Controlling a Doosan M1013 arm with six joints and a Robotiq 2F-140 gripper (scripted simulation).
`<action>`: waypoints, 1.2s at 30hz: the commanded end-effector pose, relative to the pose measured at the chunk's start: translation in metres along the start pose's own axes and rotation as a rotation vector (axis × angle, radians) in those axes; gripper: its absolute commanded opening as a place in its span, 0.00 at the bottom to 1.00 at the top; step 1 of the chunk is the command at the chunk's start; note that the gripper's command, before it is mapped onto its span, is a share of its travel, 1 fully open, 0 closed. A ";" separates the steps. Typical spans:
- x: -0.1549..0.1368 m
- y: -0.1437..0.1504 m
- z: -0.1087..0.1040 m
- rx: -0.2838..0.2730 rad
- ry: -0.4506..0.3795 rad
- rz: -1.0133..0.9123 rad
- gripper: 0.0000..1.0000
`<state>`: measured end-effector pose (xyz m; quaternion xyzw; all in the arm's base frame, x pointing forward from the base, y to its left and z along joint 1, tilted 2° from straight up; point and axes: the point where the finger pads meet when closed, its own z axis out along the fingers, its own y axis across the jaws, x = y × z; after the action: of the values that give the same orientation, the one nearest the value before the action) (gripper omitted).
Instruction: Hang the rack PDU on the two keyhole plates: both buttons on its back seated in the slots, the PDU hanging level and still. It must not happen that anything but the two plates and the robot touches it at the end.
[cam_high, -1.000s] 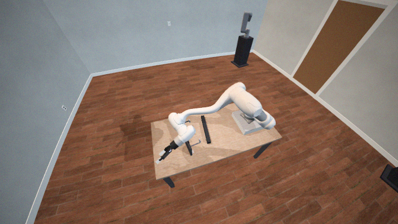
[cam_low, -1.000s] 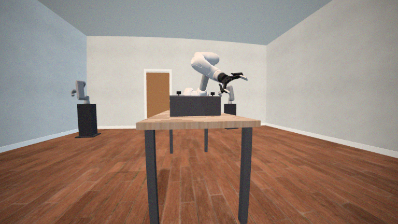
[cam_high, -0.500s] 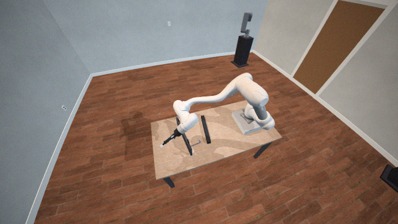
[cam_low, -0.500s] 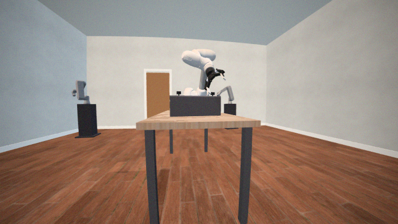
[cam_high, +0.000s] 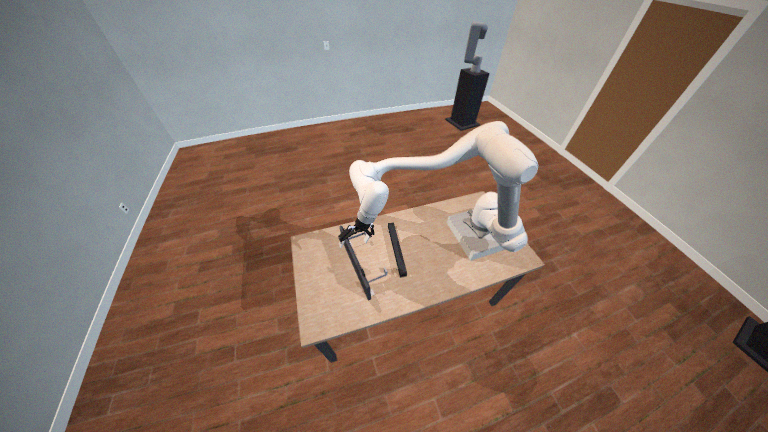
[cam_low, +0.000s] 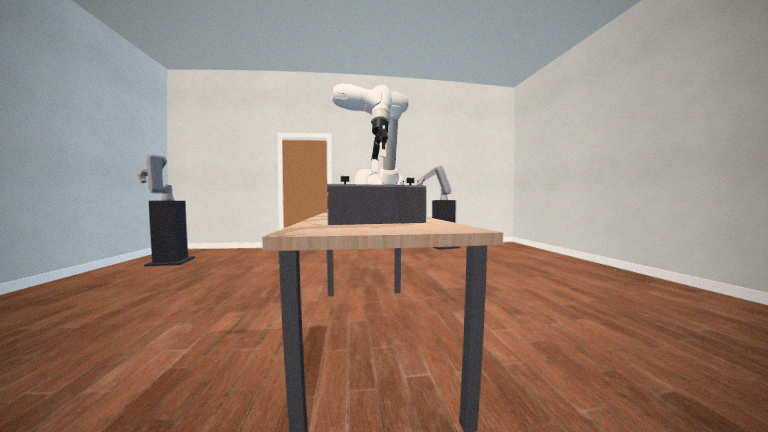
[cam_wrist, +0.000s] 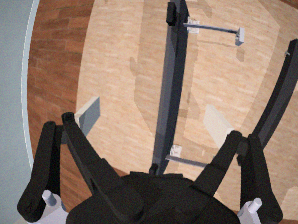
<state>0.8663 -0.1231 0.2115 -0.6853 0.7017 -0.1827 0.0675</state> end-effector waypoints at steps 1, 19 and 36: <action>0.014 0.066 -0.025 -0.110 -0.024 0.074 1.00; 0.020 0.256 -0.125 -0.353 -0.089 0.267 0.55; 0.020 0.256 -0.125 -0.353 -0.089 0.267 0.55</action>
<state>0.5820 -0.1234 0.2411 -0.5949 0.8037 -0.0161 0.0011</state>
